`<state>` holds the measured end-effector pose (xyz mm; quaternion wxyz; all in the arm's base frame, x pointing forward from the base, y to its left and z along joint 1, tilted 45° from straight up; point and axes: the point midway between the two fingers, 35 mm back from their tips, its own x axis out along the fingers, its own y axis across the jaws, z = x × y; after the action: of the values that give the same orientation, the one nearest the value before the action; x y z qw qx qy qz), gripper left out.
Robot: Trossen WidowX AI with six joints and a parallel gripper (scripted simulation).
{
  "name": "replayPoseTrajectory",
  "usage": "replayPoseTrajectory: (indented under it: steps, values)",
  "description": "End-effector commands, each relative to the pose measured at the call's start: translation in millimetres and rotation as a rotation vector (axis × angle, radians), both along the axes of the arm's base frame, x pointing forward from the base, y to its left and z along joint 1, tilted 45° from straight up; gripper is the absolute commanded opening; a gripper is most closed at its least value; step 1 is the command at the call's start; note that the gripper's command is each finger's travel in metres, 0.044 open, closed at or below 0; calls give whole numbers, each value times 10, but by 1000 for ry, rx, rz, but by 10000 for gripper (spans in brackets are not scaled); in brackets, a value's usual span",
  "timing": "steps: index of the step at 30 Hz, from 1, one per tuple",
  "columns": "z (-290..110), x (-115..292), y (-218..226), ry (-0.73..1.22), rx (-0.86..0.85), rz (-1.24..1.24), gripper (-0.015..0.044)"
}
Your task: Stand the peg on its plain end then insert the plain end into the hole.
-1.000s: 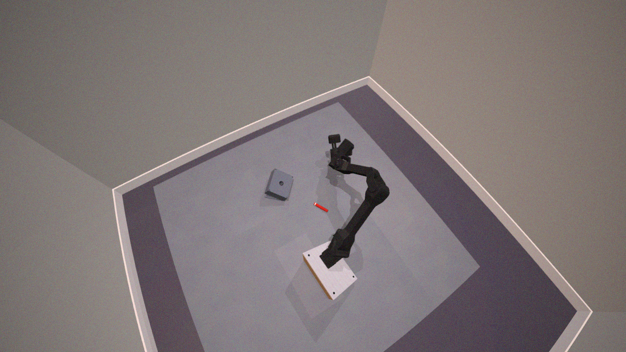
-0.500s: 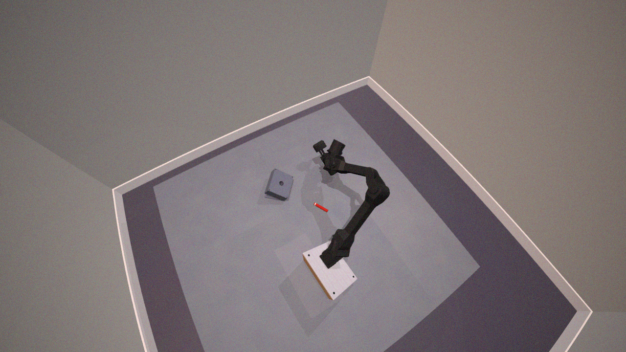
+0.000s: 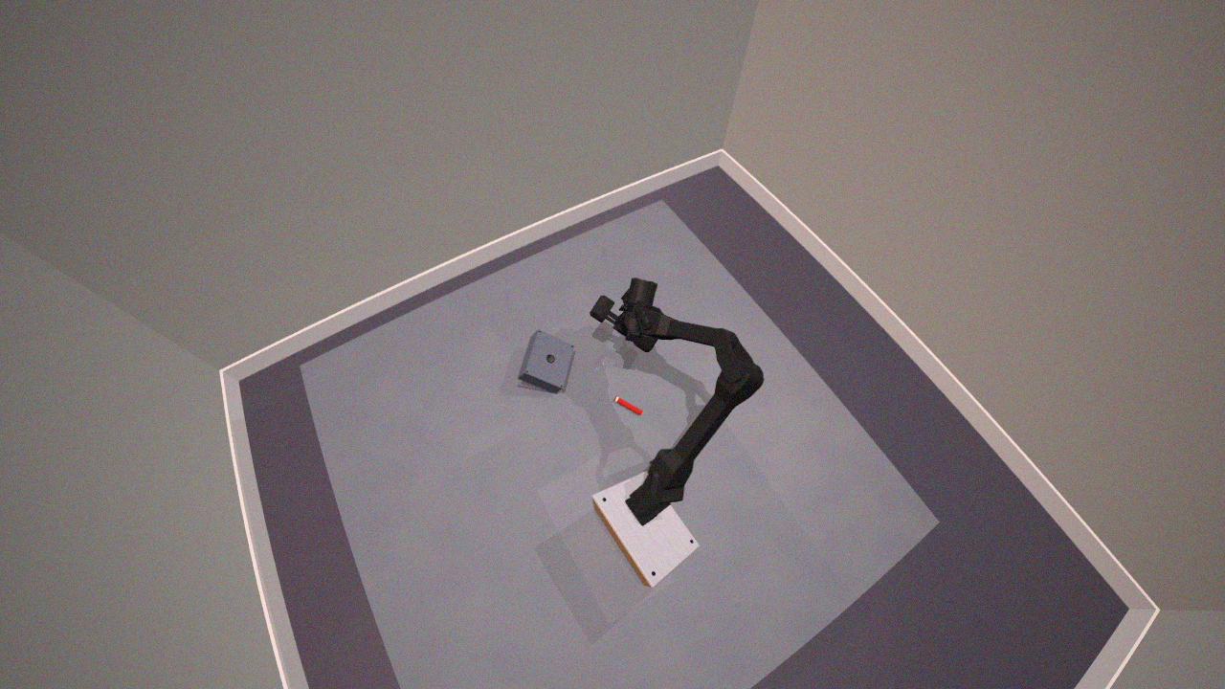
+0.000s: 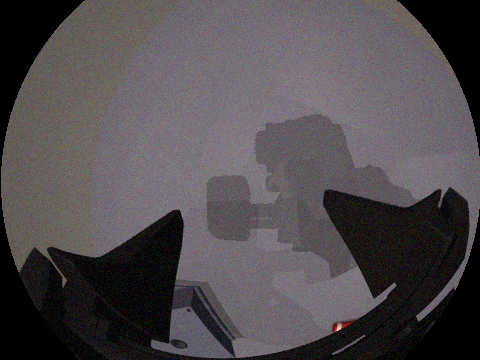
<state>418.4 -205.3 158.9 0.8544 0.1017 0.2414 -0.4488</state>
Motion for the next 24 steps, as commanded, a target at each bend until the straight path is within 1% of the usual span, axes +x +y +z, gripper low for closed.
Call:
replayPoseTrajectory:
  steps: [1,13,24]
  values:
    - [-94,-114,144,139,-26,50,440]
    - [-380,-433,473,503,-81,201,440]
    - [-552,-785,728,835,-139,360,440]
